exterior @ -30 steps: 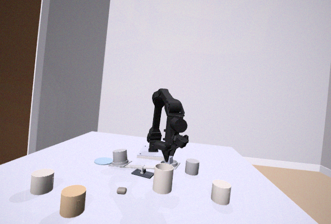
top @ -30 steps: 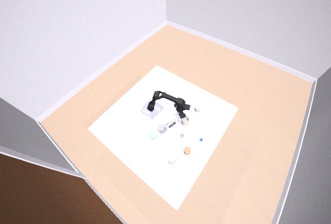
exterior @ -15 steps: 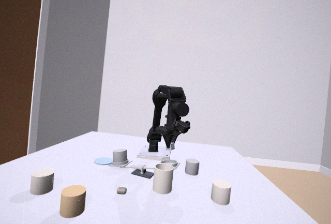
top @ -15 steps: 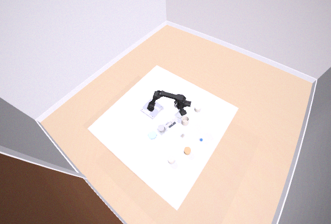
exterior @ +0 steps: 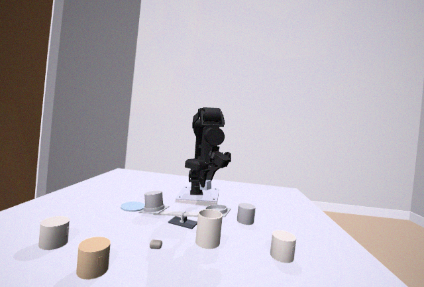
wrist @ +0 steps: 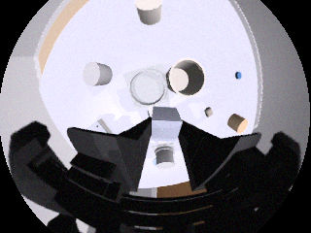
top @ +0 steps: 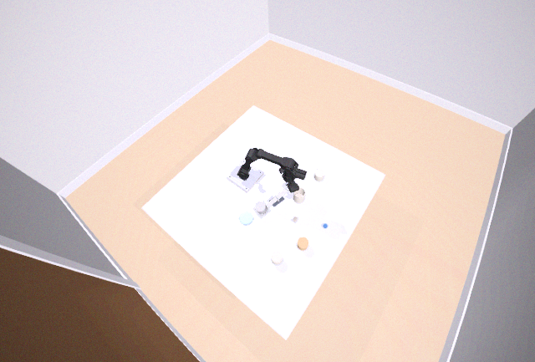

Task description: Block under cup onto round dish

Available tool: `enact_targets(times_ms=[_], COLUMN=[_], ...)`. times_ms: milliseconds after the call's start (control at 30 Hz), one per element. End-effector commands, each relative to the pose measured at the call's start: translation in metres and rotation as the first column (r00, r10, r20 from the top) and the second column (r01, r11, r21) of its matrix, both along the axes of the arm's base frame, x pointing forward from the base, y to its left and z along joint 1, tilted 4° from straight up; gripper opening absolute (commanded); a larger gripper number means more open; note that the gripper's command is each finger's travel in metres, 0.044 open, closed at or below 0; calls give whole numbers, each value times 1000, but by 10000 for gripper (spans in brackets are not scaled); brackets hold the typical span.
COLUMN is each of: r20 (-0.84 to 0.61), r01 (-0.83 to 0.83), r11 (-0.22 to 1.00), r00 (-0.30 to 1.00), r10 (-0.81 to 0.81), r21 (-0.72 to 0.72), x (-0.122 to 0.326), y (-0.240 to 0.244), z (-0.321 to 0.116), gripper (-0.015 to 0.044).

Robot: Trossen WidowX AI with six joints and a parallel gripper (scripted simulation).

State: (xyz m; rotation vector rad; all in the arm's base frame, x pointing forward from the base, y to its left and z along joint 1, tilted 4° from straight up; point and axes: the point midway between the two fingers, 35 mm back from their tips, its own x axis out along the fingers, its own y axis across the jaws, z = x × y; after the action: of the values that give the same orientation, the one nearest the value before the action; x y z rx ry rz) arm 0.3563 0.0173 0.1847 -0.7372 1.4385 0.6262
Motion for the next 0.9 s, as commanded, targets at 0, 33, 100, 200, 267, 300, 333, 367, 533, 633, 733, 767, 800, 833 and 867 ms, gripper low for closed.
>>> enact_targets(times_ms=[0,33,100,200,267,300,333,367,533,633,733,767,800,833,867], r20=[15,18,24,33,38,39,40,41,46,43,37,35,33,31,29], r01=[9,11,16,22,26,28,29,31,39,39,37,37,36,35,35], r11=[1000,1000,1000,1000,1000,1000,1000,999,999,999,999,999,999,999,999], r00=[1000,1000,1000,999,999,999,999,999,998,998,999,999,999,999,999], r10=[-9,-11,-16,-22,-26,-28,-29,-30,-38,-38,-36,-36,-35,-34,-34], r21=[3,2,0,-4,-8,-9,-11,-13,-23,-28,-32,-33,-34,-35,-37], x=[-3,-4,-7,-12,-17,-20,-24,-27,-47,-62,-78,-84,-90,-96,-102], y=[-36,-45,-63,-89,-107,-115,-124,-132,-172,-194,-215,-221,-227,-233,-239], z=[-3,-5,-8,-13,-16,-18,-19,-21,-29,-34,-40,-42,-44,-46,-48], gripper=[0,0,0,0,0,0,0,0,0,0,0,0,0,0,0])
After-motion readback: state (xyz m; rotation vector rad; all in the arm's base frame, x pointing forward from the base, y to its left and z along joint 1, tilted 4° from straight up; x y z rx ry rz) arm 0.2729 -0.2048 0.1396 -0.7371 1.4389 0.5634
